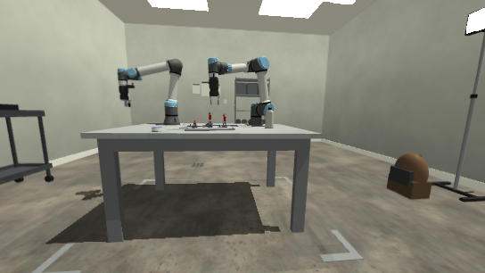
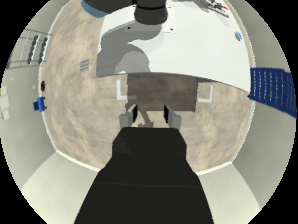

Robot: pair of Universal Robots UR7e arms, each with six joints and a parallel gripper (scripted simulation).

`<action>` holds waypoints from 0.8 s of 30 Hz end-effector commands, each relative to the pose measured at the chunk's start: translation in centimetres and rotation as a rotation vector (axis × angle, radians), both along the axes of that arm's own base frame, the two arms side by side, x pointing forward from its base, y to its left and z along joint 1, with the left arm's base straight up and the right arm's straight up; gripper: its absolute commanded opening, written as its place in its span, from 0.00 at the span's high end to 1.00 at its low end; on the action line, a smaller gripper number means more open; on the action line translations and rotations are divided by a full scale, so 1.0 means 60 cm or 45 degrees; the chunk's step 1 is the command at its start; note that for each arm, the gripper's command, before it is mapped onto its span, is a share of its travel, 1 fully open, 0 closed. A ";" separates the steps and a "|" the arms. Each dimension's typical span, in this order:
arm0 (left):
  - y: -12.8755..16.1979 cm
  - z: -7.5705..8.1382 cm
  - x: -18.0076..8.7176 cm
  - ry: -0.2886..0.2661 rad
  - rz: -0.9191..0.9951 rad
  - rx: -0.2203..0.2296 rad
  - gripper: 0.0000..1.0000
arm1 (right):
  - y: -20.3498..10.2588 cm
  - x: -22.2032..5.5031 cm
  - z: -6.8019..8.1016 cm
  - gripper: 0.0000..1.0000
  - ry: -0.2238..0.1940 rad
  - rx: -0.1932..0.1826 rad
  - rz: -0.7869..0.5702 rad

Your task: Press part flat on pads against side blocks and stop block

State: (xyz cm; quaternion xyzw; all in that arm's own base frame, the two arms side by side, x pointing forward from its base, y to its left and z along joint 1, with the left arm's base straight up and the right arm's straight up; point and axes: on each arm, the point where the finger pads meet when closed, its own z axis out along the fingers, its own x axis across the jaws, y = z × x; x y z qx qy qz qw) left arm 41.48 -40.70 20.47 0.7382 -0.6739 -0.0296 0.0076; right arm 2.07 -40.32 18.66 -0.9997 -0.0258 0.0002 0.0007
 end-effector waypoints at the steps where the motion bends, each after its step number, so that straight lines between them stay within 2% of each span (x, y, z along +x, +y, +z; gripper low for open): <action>1: -0.048 0.012 0.002 -0.052 0.074 -0.029 0.00 | -0.001 0.000 0.001 0.00 -0.001 -0.002 0.000; 6: -0.071 0.018 0.001 -0.072 0.106 -0.047 0.00 | -0.001 0.000 0.001 0.00 -0.001 -0.002 0.000; 14: -0.073 0.019 0.001 -0.074 0.109 -0.049 0.00 | -0.001 0.000 0.001 0.00 -0.001 -0.002 0.000; 15: -0.073 0.019 0.001 -0.075 0.110 -0.049 1.00 | -0.001 0.000 0.001 0.00 -0.001 -0.002 0.000; 24: -0.073 0.019 0.001 -0.075 0.110 -0.049 1.00 | -0.001 0.000 0.001 0.00 -0.001 -0.002 0.000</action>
